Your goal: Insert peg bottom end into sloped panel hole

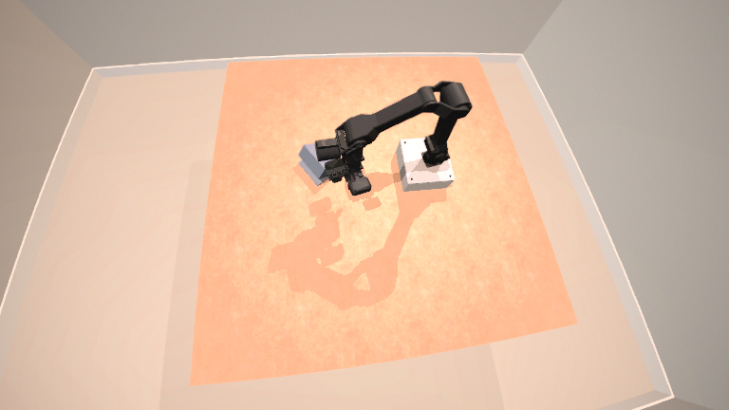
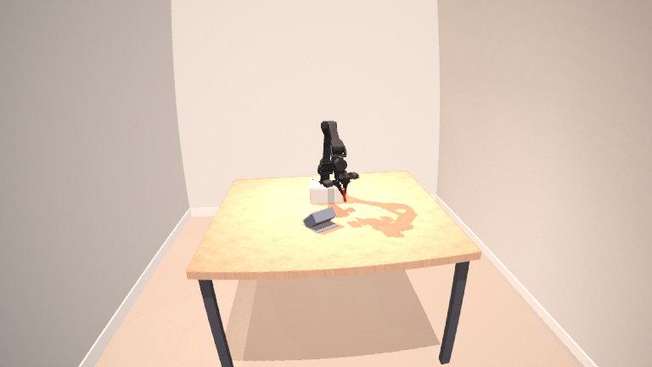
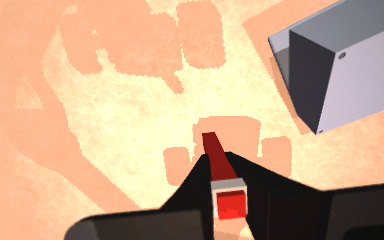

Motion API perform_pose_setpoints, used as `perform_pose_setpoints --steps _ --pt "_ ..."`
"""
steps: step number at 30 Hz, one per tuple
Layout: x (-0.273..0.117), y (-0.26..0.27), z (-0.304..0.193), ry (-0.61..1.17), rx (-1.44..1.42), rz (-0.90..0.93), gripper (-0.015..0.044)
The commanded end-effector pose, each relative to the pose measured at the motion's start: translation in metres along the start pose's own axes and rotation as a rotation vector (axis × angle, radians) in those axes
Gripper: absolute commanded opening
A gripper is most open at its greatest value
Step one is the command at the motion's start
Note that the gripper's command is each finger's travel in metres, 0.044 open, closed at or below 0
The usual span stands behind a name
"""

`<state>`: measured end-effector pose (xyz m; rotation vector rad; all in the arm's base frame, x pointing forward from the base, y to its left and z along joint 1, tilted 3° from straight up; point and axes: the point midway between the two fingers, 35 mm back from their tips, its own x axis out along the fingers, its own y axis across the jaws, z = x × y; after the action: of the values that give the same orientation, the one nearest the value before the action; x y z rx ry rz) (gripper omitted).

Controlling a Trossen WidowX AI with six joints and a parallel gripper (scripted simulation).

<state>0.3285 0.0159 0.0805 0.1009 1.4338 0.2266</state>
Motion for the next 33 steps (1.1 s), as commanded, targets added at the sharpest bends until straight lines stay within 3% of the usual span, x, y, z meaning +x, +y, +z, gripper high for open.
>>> perform_pose_setpoints --steps 1,33 --pt "-0.001 -0.004 0.0 -0.009 0.035 0.011 0.0" --pt "-0.011 -0.043 0.001 -0.085 0.289 0.078 0.0"
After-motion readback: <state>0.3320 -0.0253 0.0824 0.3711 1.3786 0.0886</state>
